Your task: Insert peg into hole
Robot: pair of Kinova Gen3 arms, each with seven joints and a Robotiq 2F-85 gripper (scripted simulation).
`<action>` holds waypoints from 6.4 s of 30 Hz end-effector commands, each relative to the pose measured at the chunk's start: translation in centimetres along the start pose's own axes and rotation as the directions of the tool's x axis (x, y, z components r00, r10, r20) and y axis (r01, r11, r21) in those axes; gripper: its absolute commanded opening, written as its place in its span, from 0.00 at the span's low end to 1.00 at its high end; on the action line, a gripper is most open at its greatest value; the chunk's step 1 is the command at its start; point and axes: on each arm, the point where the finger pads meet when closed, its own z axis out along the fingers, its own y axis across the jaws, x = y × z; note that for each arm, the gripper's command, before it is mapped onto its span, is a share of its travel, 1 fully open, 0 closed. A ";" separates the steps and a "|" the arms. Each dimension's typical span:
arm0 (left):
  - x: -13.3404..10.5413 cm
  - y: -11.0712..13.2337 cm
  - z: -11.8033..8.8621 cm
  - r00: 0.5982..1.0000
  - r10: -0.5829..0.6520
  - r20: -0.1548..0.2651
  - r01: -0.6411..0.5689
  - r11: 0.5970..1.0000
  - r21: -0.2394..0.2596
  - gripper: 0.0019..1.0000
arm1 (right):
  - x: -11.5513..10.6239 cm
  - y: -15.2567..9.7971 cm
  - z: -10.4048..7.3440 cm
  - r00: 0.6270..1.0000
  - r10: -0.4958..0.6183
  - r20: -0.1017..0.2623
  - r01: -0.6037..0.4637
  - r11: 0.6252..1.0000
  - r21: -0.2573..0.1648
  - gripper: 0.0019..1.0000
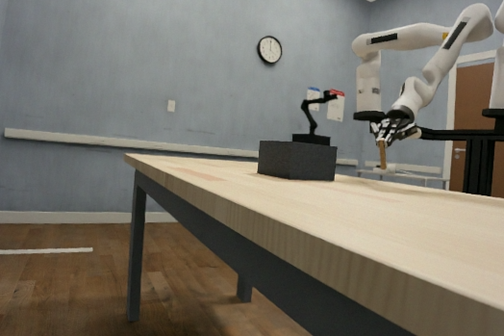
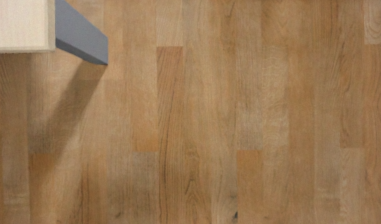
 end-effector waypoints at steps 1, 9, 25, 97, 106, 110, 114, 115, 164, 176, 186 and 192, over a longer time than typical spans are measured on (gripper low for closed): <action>0.0 0.0 -0.1 1.000 0.000 0.002 0.000 1.000 0.000 1.00 | -0.1 0.0 0.0 0.999 0.001 0.045 -0.001 1.000 0.001 0.10; 0.0 0.0 -0.1 1.000 0.000 0.002 0.000 1.000 0.000 1.00 | -0.1 0.1 0.0 0.993 0.001 0.122 -0.001 1.000 0.001 0.10; 0.0 0.0 -0.1 1.000 0.000 0.002 0.000 1.000 0.000 1.00 | -0.1 0.1 0.0 0.974 0.000 0.227 -0.001 1.000 0.001 0.10; 0.0 0.0 -0.1 1.000 0.000 0.002 0.000 1.000 0.000 1.00 | -0.1 0.0 0.0 0.937 0.000 0.349 -0.001 1.000 0.001 0.10; 0.0 0.0 -0.1 1.000 0.000 0.002 0.000 1.000 0.000 1.00 | -0.1 0.0 0.0 0.937 0.000 0.349 -0.001 1.000 0.001 0.10; 0.0 0.0 -0.1 1.000 0.000 0.002 0.000 1.000 0.000 1.00 | -0.1 0.0 0.0 0.937 0.000 0.349 -0.001 1.000 0.001 0.10; 0.0 0.0 -0.1 1.000 0.000 0.002 0.000 1.000 0.000 1.00 | -0.1 0.0 0.0 0.937 0.000 0.349 -0.001 1.000 0.001 0.10; 0.0 0.0 -0.1 1.000 0.000 0.002 0.000 1.000 0.000 1.00 | -0.1 0.0 0.0 0.937 0.000 0.349 -0.001 1.000 0.001 0.10; 0.0 0.0 -0.1 1.000 0.000 0.002 0.000 1.000 0.000 1.00 | 3.0 0.0 2.1 0.937 0.000 0.349 -0.001 1.000 0.001 0.10; 0.0 0.0 -0.1 1.000 0.000 0.002 0.000 1.000 0.000 1.00 | 3.0 0.0 2.2 0.937 0.000 0.349 -0.001 1.000 0.001 0.10; 0.0 0.0 -0.1 1.000 0.000 0.002 0.000 1.000 0.000 1.00 | 3.2 0.0 2.3 0.937 0.000 0.349 -0.001 1.000 0.001 0.10; 0.0 0.0 -0.1 1.000 0.000 0.002 0.000 1.000 0.000 1.00 | 3.4 0.0 2.4 0.937 0.000 0.349 -0.001 1.000 0.001 0.10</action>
